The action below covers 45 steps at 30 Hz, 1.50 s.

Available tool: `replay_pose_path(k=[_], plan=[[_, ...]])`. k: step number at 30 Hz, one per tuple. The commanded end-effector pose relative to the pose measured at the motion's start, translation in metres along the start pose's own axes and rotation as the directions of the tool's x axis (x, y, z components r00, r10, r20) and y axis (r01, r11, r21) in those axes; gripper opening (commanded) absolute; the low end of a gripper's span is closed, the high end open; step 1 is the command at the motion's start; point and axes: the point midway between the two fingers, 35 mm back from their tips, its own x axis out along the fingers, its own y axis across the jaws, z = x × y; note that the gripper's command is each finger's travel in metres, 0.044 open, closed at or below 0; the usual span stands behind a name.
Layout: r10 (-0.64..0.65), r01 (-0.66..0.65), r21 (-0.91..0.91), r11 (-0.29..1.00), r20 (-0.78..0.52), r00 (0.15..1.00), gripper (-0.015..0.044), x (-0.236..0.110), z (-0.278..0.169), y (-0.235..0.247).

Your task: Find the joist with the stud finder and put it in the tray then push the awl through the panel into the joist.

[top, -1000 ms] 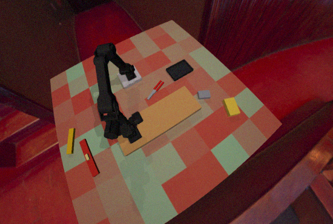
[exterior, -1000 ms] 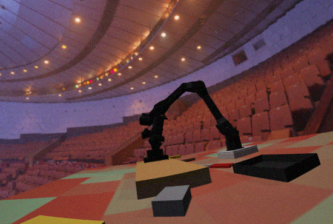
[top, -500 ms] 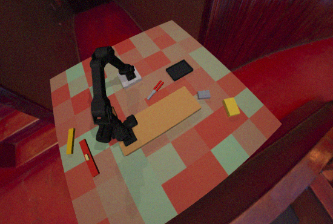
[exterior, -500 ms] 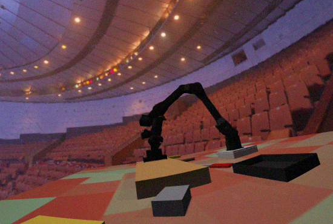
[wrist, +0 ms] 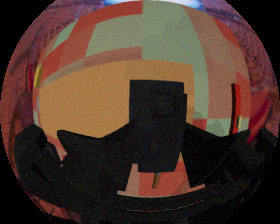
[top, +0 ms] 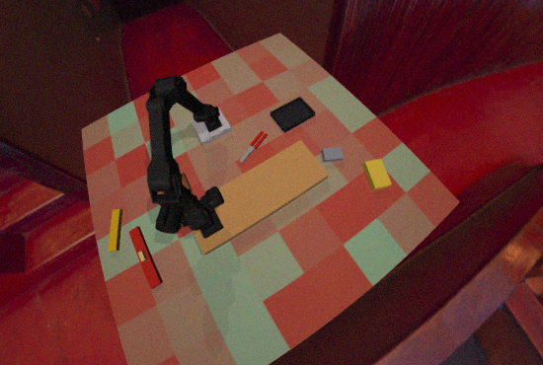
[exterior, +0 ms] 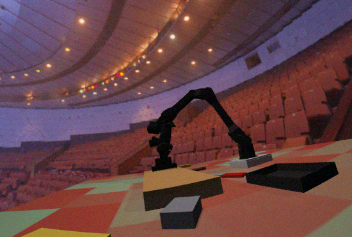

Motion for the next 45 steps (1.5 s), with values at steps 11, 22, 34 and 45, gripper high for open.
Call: replay_pose_path(k=[11,22,34,45], plan=[[-0.007,0.007,-0.001,1.0,0.009,1.0,0.0,-0.06,0.021,-0.005],[-0.008,0.008,-0.001,1.0,0.008,1.0,0.0,-0.094,0.027,-0.005],[0.036,-0.035,-0.135,0.99,0.01,0.999,0.0,-0.086,0.046,0.052],[0.094,-0.089,-0.305,0.948,0.003,0.996,0.0,-0.08,0.058,0.129]])
